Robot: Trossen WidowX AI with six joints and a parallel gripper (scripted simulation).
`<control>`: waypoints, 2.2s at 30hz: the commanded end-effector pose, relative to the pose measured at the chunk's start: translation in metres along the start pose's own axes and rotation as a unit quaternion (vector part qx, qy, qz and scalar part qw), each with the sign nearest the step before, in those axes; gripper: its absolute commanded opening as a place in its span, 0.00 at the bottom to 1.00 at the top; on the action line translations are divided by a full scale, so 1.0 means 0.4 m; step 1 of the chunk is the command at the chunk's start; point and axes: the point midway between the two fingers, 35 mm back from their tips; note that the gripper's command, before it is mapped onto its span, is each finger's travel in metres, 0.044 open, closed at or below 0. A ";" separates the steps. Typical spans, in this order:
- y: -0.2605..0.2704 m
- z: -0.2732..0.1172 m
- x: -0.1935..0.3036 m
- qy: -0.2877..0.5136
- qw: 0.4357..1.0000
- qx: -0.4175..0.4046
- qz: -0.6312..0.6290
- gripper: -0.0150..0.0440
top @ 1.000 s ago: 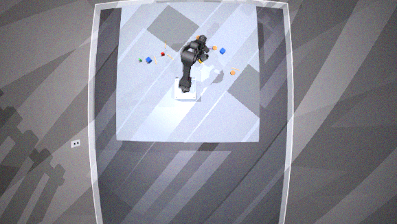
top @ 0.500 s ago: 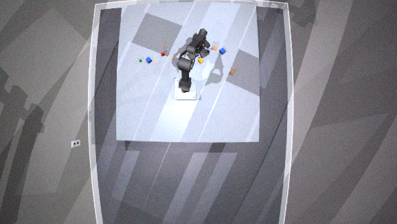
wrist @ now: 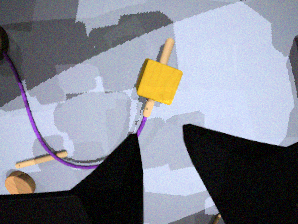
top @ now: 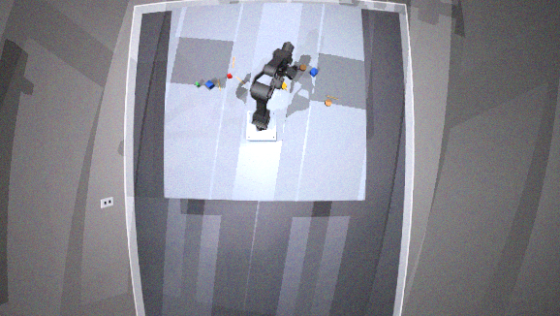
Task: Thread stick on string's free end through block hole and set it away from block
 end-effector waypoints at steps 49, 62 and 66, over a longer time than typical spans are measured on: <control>-0.054 0.004 -0.113 0.004 0.221 0.005 -0.975 0.47; -0.054 0.006 -0.113 0.004 0.221 0.005 -0.975 0.47; -0.052 0.018 -0.113 0.004 0.221 0.005 -0.975 0.47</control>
Point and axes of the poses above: the point midway between the two fingers, 35 mm back from their tips, its own z axis out along the fingers, its own y axis across the jaws, x = y × z, and after that the axes turned 3 degrees about z, right-handed
